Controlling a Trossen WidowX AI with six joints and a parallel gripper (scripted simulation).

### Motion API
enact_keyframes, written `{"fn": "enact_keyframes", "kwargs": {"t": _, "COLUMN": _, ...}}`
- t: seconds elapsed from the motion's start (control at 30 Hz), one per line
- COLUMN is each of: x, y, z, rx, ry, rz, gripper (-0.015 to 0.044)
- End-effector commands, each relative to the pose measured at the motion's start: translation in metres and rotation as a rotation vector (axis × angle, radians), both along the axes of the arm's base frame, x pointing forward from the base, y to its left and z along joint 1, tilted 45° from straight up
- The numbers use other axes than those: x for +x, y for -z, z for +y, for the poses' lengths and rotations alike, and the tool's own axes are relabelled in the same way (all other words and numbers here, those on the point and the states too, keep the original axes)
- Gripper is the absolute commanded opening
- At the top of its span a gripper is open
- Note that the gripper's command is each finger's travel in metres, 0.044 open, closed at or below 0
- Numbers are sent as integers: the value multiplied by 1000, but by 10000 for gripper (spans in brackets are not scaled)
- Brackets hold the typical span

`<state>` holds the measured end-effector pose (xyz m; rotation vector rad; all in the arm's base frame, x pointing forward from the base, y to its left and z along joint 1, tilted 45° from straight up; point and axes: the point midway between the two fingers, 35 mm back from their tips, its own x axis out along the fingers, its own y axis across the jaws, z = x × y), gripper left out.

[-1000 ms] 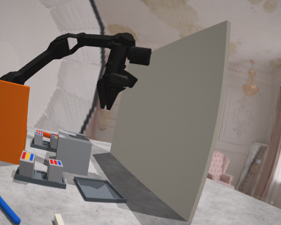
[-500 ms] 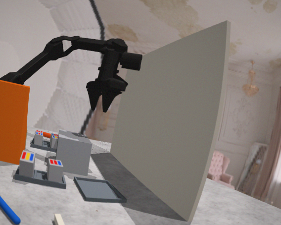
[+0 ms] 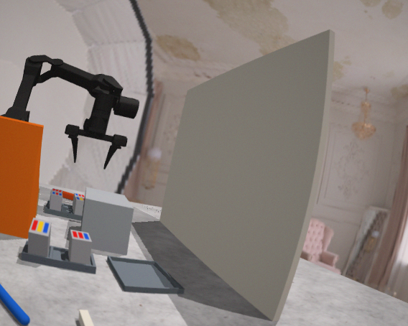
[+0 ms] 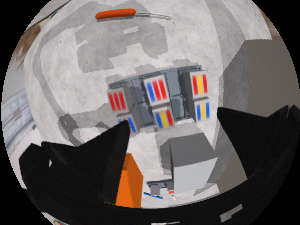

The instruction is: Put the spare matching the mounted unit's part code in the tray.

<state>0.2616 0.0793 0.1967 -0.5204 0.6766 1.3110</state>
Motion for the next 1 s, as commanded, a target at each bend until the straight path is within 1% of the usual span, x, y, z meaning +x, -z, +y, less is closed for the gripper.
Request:
{"fn": "enact_keyframes", "kwargs": {"t": 0.0, "x": -12, "y": -2, "z": 10, "rx": -1, "ry": -80, "rz": -82, "gripper": 440}}
{"fn": "enact_keyframes", "kwargs": {"t": 0.1, "x": -12, "y": -2, "z": 10, "rx": -1, "ry": -80, "rz": -82, "gripper": 440}}
{"fn": "enact_keyframes", "kwargs": {"t": 0.27, "x": -11, "y": 15, "z": 30, "rx": -1, "ry": -80, "rz": -83, "gripper": 309}}
{"fn": "enact_keyframes", "kwargs": {"t": 0.3, "x": -11, "y": 19, "z": 36, "rx": 0, "ry": -80, "rz": -83, "gripper": 300}}
{"fn": "enact_keyframes", "kwargs": {"t": 0.97, "x": -5, "y": 37, "z": 52, "rx": -2, "ry": -81, "rz": -83, "gripper": 300}}
